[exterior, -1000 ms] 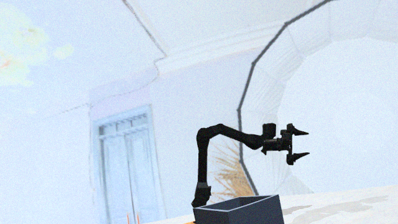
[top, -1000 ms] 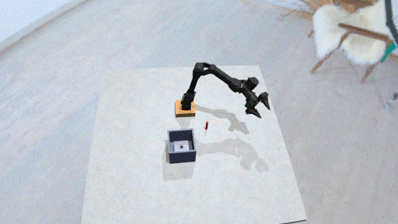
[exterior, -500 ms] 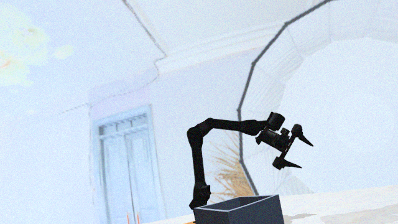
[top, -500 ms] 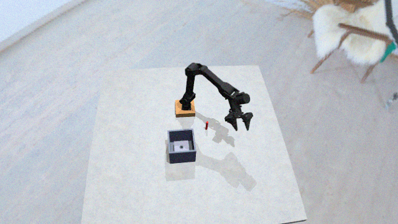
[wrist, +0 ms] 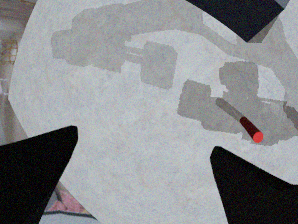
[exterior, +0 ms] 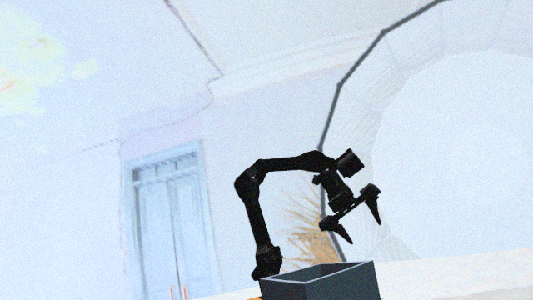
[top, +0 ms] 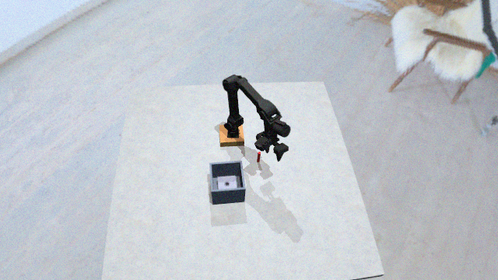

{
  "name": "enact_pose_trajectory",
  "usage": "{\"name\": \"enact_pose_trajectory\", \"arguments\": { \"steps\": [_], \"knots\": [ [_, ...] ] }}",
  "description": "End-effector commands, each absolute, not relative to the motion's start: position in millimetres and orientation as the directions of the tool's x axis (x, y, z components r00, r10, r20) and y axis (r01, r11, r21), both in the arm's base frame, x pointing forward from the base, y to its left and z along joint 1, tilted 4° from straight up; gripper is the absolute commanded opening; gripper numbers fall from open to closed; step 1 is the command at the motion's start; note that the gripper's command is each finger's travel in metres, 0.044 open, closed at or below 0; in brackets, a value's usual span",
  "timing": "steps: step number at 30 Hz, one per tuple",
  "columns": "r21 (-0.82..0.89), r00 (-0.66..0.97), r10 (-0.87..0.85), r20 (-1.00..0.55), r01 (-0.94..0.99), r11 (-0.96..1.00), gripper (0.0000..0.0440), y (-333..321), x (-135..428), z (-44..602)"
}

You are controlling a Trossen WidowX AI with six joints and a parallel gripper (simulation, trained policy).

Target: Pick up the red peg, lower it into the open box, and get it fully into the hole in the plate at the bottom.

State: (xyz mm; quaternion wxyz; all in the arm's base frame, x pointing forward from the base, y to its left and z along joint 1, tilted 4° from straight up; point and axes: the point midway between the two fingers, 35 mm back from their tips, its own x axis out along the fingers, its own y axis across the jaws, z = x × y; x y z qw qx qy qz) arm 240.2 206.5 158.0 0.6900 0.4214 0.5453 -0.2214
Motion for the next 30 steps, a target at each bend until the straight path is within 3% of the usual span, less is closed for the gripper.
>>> {"name": "enact_pose_trajectory", "arguments": {
  "steps": [1,16,30],
  "knots": [
    [0.253,0.218,0.13,-0.967,0.811,0.528,0.044,185.6,219.2,152.4],
    [-0.018,-0.048,0.051,-0.998,0.879,0.477,0.044,148.3,157.3,120.7],
    [-0.115,-0.132,0.008,-0.991,0.89,0.442,0.044,139.3,140.1,82.1]
  ]
}}
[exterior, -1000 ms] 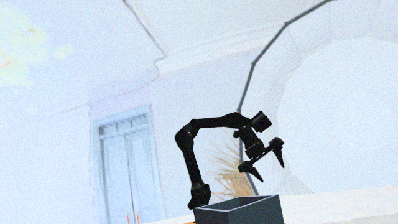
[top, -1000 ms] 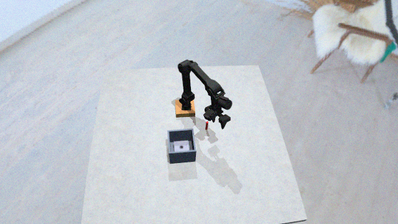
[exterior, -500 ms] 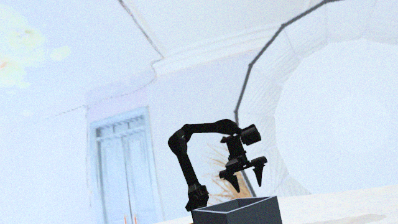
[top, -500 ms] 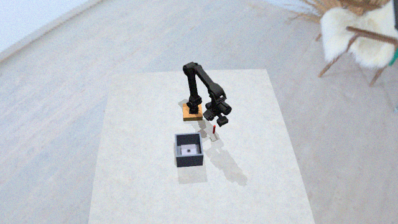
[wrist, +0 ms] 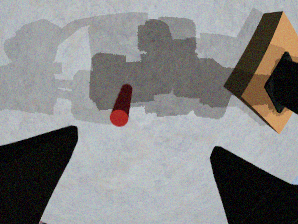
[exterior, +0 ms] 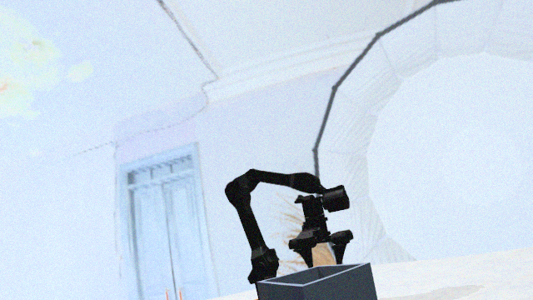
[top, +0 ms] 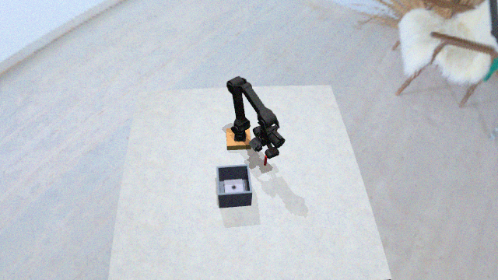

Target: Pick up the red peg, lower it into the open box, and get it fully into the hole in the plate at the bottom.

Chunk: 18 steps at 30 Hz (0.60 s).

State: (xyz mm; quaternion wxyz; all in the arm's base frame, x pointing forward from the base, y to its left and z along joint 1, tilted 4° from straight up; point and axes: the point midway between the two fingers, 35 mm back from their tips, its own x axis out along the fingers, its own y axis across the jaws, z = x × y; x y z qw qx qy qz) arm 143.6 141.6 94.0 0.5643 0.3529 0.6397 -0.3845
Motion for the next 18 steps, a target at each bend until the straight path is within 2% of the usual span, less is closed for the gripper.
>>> {"name": "enact_pose_trajectory", "arguments": {
  "steps": [1,13,16,18],
  "knots": [
    [-0.116,-0.133,0.007,-0.991,0.891,0.438,0.044,139.0,140.0,78.6],
    [-0.109,-0.121,0.006,-0.993,0.915,0.389,0.0437,136.7,141.6,38.3],
    [-0.104,-0.114,0.005,-0.993,0.92,0.378,0.0424,136.2,142.6,30.4],
    [-0.098,-0.109,0.008,-0.994,0.922,0.374,0.0399,137.0,143.5,25.7]
  ]
}}
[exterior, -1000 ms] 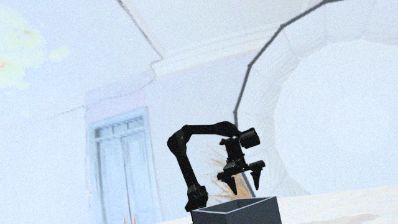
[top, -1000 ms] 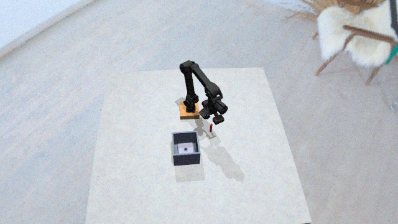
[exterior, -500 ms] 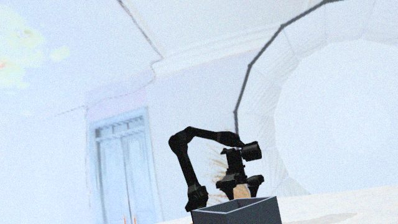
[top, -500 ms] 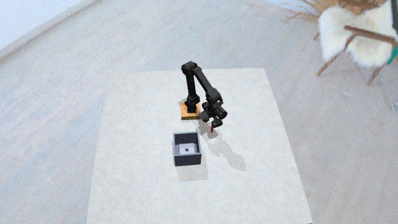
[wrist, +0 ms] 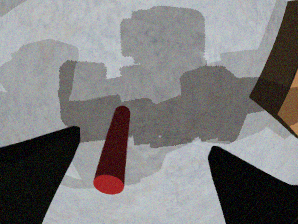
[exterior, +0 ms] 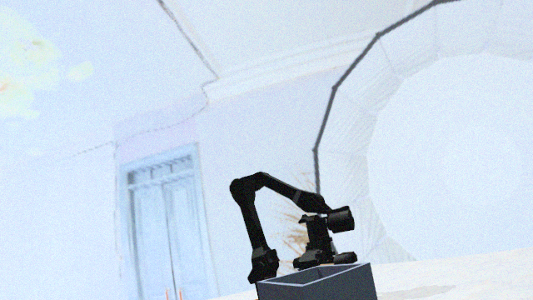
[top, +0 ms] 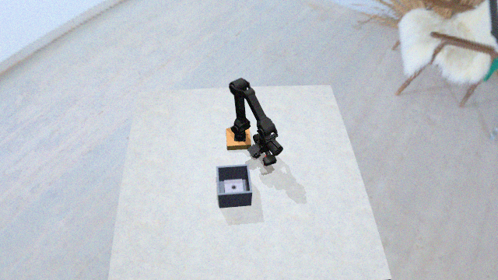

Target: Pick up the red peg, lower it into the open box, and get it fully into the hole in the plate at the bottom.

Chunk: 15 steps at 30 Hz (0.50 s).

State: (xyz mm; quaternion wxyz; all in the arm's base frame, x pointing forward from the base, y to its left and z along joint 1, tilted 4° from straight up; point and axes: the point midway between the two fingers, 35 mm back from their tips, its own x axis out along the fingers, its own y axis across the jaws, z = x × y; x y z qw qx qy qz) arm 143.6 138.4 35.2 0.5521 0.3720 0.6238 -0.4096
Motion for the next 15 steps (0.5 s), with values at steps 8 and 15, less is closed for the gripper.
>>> {"name": "enact_pose_trajectory", "arguments": {
  "steps": [8,15],
  "knots": [
    [-0.079,-0.096,0.026,-0.995,0.923,0.377,0.0195,144.3,150.6,10.9],
    [-0.055,-0.081,0.049,-0.996,0.913,0.405,0.0017,153.0,158.5,7.1]
  ]
}}
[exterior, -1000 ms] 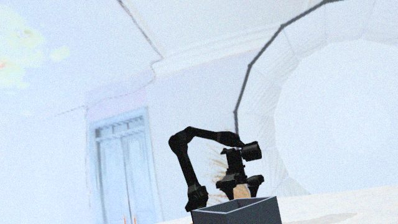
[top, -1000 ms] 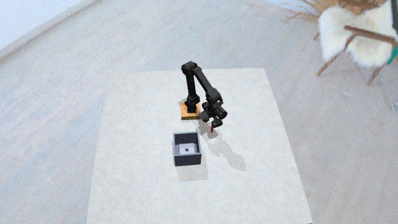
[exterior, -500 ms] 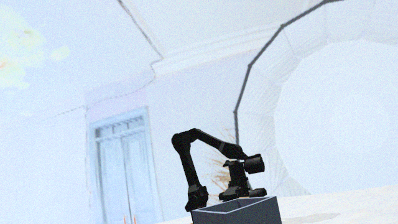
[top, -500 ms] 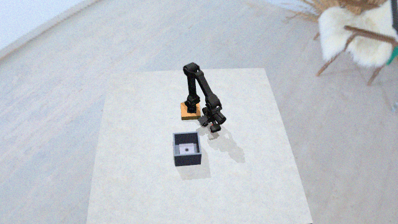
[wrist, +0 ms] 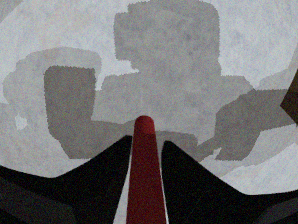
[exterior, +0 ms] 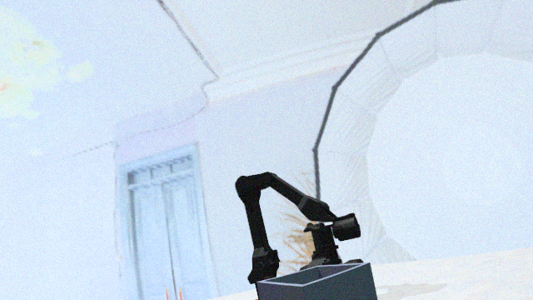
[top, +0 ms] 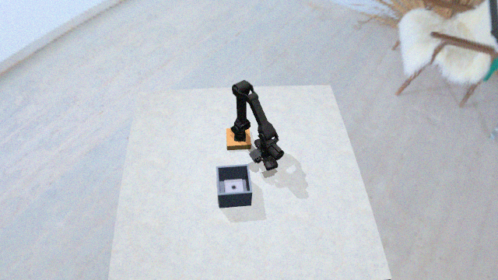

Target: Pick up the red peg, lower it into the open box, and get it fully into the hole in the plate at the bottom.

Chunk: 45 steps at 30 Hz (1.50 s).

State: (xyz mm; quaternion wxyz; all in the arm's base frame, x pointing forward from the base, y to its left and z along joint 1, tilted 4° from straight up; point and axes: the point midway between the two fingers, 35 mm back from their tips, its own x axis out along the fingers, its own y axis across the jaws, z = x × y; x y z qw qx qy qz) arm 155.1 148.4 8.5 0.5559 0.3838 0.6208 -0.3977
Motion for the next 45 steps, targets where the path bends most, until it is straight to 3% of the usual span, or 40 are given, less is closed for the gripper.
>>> {"name": "enact_pose_trajectory", "arguments": {
  "steps": [1,26,45],
  "knots": [
    [-0.049,-0.078,0.053,-0.996,0.911,0.41,0.0,154.5,159.9,7.4],
    [0.234,0.14,0.27,-0.952,0.905,0.354,0.0,182.9,210.5,100.9],
    [0.386,0.335,0.204,-0.92,0.862,0.327,0.0,125.9,256.4,179.7]
  ]
}}
